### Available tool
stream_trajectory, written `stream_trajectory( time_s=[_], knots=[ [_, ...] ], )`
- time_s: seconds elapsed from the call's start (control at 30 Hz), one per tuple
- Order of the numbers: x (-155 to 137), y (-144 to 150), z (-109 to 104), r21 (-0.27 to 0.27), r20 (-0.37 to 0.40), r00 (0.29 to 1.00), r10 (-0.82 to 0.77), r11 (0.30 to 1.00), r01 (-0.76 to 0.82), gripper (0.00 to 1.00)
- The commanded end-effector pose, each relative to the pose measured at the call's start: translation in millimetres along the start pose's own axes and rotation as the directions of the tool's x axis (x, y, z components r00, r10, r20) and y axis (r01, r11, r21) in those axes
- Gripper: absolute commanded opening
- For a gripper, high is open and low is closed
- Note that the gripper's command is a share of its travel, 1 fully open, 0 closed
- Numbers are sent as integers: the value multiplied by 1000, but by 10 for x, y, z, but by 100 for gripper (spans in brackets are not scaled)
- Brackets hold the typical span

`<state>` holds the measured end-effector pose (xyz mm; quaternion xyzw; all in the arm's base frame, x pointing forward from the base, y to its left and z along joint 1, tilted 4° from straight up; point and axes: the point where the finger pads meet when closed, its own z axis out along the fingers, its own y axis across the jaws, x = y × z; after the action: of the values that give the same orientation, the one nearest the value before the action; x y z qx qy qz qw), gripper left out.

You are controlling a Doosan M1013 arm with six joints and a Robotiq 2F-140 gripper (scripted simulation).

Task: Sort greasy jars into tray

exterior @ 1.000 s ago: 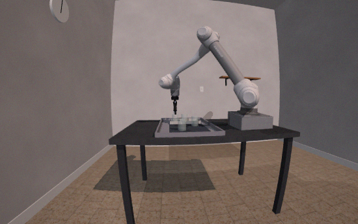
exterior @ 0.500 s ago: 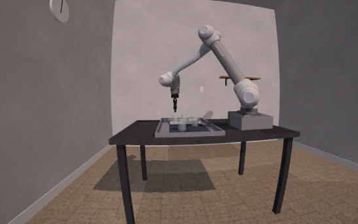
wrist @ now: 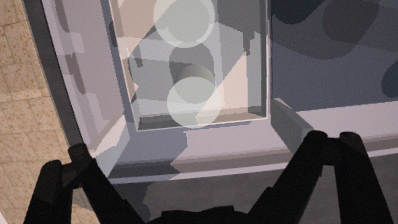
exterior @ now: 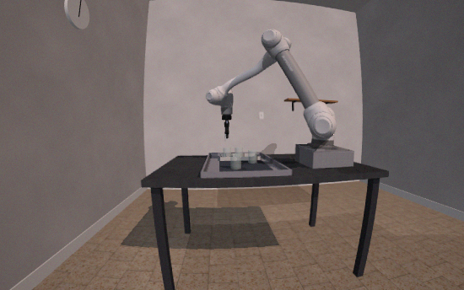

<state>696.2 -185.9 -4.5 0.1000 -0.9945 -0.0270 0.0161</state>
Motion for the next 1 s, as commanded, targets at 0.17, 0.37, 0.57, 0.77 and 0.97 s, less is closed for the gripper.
stream_trajectory(
  time_s=[0.17,0.37,0.57,0.77,0.97],
  knots=[
    [-1,0,-276,0,0,1000,0,1000,0,100],
    [-1,0,-394,0,0,1000,0,1000,0,100],
    [-1,0,-394,0,0,1000,0,1000,0,100],
    [-1,0,-394,0,0,1000,0,1000,0,100],
    [-1,0,-394,0,0,1000,0,1000,0,100]
  ],
)
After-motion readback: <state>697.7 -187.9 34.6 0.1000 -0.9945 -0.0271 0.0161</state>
